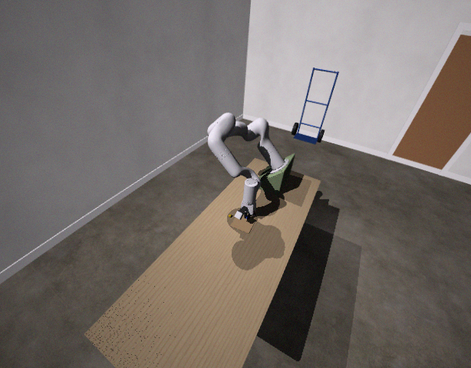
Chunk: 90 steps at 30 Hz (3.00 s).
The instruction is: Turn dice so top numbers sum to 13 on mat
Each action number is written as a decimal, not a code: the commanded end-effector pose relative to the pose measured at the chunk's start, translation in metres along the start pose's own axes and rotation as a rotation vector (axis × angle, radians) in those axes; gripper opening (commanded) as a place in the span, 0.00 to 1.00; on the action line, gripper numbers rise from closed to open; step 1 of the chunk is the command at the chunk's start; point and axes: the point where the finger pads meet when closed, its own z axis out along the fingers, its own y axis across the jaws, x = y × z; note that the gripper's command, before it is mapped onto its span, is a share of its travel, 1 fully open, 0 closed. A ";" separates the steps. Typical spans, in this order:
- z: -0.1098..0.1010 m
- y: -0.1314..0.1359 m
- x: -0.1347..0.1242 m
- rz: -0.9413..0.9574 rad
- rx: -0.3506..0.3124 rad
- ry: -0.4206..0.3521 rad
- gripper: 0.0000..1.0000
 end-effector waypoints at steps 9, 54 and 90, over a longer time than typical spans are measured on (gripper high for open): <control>-0.001 0.000 0.001 0.000 0.000 0.001 0.19; -0.087 0.000 0.001 0.000 0.000 0.001 0.31; -0.087 0.021 0.014 0.273 0.003 0.000 1.00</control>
